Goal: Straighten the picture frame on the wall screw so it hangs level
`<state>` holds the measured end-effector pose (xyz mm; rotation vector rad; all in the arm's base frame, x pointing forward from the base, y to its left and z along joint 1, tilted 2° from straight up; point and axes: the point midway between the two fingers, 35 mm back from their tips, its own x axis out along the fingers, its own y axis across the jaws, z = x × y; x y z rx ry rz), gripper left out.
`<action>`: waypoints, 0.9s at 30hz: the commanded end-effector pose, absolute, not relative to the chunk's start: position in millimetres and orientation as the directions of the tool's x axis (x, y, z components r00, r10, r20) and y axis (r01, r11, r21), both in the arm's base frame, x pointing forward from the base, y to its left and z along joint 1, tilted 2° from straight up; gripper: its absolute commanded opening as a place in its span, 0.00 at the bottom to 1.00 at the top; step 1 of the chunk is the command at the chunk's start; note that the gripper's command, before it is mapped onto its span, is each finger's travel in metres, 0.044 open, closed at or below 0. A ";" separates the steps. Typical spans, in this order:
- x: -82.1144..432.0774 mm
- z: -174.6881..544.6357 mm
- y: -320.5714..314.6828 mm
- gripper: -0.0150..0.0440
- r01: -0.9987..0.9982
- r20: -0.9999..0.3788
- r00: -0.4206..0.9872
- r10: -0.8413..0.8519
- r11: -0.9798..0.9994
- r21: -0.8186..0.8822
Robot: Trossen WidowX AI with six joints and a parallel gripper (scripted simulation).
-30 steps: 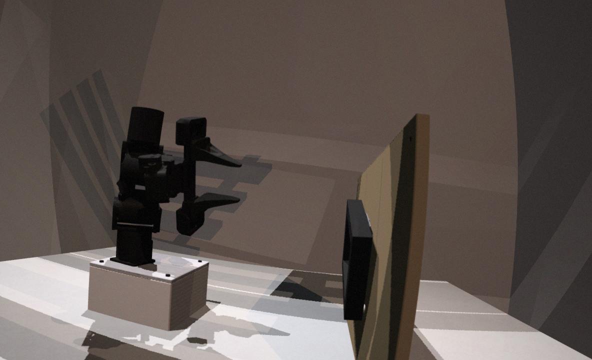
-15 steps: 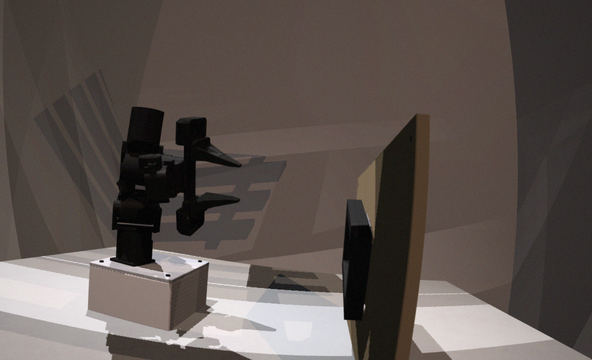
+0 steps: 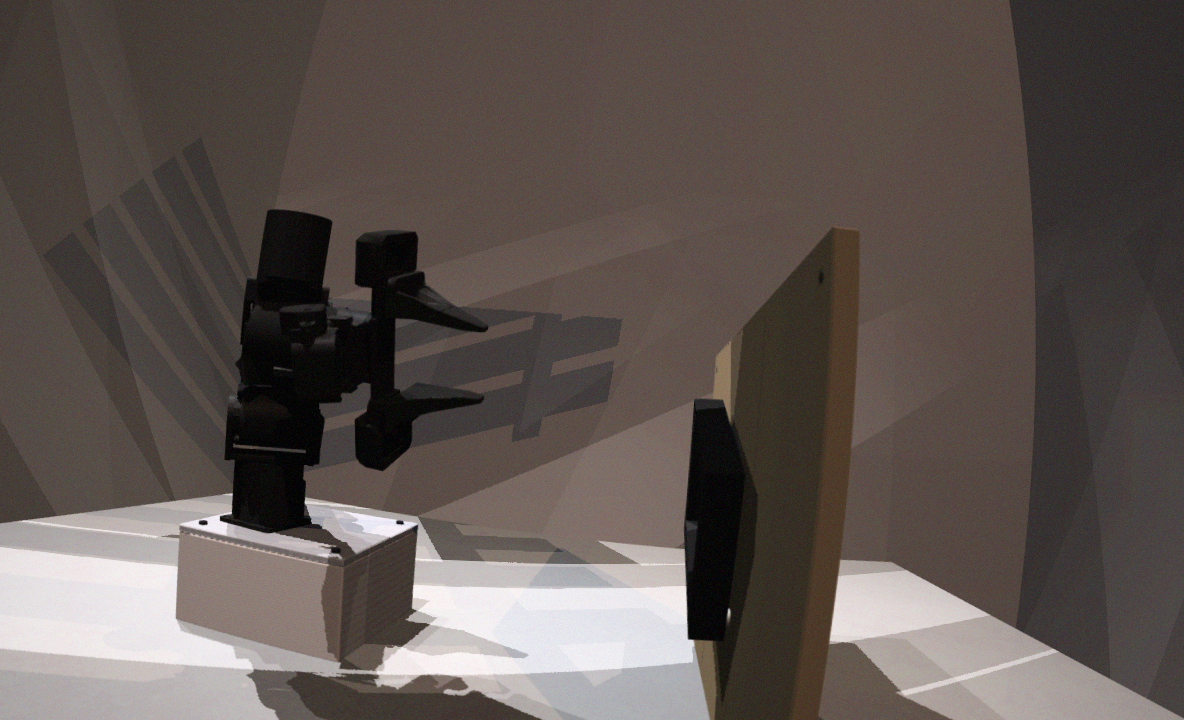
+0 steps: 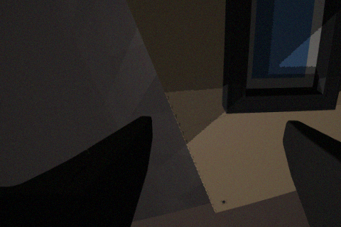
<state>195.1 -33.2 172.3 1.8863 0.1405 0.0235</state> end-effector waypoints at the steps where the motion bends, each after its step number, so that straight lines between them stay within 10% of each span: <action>1: 204.6 174.2 -36.5 0.69 0.092 -0.064 0.993 0.103 -0.294 0.951; 27: 258.7 188.9 -26.4 0.69 0.032 0.006 0.991 0.133 -0.287 0.957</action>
